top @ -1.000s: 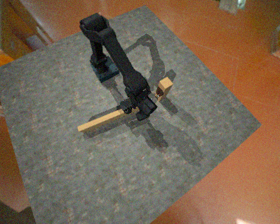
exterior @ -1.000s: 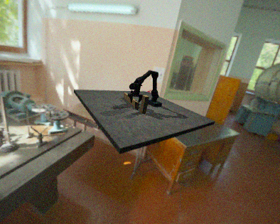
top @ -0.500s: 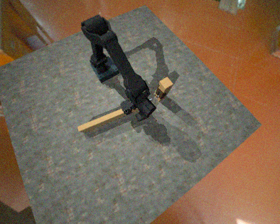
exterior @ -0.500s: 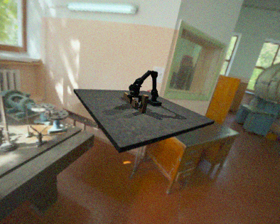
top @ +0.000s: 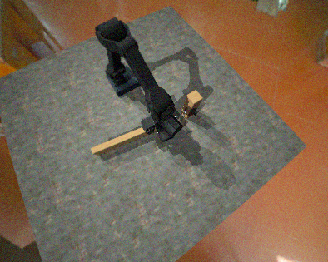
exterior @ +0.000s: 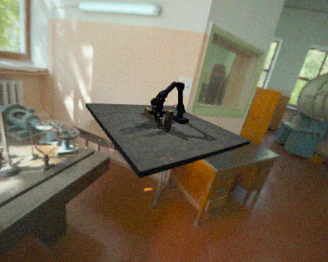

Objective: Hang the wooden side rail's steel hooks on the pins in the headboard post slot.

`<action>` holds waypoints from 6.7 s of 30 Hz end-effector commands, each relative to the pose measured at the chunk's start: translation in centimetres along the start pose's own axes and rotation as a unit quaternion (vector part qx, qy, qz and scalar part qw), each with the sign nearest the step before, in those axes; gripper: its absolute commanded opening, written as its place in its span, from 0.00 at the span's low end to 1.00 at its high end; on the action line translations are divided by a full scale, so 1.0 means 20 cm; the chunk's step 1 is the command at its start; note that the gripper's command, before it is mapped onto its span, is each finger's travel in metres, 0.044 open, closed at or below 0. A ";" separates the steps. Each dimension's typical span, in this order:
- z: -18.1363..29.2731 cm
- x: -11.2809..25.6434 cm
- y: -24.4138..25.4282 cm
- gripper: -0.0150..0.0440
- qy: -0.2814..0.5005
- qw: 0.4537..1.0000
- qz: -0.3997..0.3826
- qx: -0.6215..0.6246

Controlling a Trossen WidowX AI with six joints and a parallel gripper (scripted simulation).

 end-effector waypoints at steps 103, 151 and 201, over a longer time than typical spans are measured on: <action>0.00 0.03 0.06 0.25 -0.002 0.996 0.002 0.084; 0.00 0.07 0.06 0.25 -0.002 0.996 0.002 0.084; 0.00 0.11 0.06 0.25 -0.002 0.996 0.002 0.084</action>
Point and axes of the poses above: the point midway between the two fingers, 35 mm back from their tips, its own x axis back along the fingers, its own y axis across the jaws, z = x × y, the point moved 10 cm from there along x, back along the fingers, and after that the axes turned 9 degrees about x, right-handed, at the moved point
